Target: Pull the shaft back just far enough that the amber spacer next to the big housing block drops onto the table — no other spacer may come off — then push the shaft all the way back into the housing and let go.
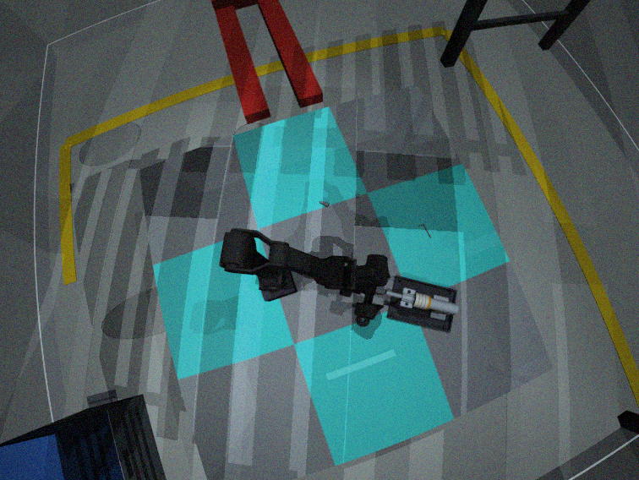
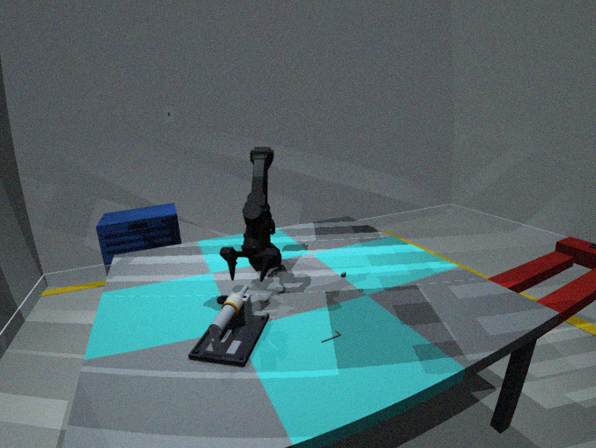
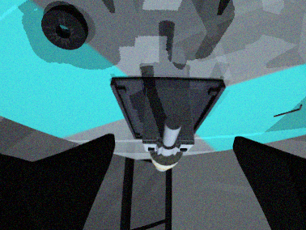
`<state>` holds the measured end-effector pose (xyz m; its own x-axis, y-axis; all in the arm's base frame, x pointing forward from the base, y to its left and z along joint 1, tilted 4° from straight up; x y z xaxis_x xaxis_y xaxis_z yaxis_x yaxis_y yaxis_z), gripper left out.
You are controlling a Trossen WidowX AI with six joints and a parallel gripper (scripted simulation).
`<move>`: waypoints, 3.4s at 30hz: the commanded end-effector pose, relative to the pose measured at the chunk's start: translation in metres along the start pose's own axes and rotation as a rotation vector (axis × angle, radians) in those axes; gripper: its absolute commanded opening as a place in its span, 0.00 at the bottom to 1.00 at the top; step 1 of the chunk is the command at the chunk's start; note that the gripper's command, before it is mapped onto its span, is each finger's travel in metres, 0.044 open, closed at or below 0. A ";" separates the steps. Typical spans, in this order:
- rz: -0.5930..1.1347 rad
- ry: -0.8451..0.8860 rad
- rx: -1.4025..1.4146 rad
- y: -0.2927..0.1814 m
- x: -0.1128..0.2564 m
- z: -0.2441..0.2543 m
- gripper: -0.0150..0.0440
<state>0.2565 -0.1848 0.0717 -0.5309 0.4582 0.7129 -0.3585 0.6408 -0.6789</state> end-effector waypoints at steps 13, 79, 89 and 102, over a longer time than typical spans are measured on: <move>0.003 0.002 0.005 -0.001 0.000 0.000 1.00; 0.005 0.002 0.005 -0.006 -0.046 0.000 1.00; 0.005 0.002 0.005 -0.006 -0.046 0.000 1.00; 0.005 0.002 0.005 -0.006 -0.047 0.000 1.00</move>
<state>0.2830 -0.2095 0.0424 -0.5284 0.4643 0.7108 -0.3563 0.6386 -0.6820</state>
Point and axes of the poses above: the point midway between the two fingers, 35 mm back from their tips, its own x axis back along the fingers, its own z axis across the jaws, y = z × x, the point moved 3 cm from there along x, back along the fingers, and after that the axes turned 9 degrees about -x, right-handed, at the moved point
